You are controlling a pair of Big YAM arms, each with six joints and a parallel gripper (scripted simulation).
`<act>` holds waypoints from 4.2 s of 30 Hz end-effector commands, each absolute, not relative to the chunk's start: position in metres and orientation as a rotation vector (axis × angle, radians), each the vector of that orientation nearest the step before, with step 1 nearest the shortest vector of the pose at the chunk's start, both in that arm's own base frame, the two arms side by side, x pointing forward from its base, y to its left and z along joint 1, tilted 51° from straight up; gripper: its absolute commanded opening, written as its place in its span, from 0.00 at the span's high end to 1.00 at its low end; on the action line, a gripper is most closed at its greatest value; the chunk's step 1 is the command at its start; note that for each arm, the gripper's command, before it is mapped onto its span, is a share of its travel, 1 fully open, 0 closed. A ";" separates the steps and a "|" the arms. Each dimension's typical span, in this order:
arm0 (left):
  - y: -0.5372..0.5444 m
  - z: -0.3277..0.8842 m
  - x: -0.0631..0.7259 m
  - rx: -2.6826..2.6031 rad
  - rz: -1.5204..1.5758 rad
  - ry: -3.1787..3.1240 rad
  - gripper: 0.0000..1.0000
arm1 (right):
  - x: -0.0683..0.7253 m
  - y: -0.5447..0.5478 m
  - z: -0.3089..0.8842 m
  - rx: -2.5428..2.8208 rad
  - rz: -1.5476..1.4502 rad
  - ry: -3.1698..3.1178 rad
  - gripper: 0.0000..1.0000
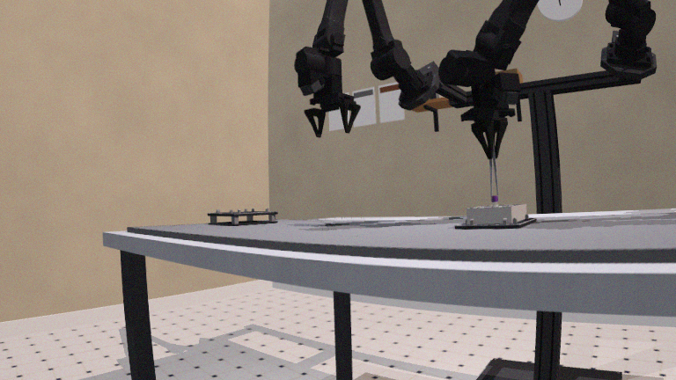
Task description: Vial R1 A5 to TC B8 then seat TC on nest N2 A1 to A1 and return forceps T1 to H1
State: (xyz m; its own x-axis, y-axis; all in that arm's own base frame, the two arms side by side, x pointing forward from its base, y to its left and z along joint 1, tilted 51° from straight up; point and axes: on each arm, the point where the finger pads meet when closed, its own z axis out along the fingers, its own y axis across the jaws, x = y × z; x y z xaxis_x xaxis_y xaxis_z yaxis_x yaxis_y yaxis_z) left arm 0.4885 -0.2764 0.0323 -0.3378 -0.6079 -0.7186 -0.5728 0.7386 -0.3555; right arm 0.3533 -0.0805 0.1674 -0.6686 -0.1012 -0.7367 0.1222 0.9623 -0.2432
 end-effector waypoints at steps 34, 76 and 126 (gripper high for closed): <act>-0.283 0.039 0.491 -0.890 -0.064 2.021 0.89 | 0.356 -0.080 0.175 -0.002 -0.353 2.261 0.00; -0.288 0.057 0.465 -0.886 -0.062 2.035 0.89 | 0.356 -0.080 0.175 -0.002 -0.353 2.261 0.00; -0.288 0.064 0.468 -0.902 -0.050 2.032 0.93 | 0.356 -0.080 0.175 -0.002 -0.353 2.261 0.00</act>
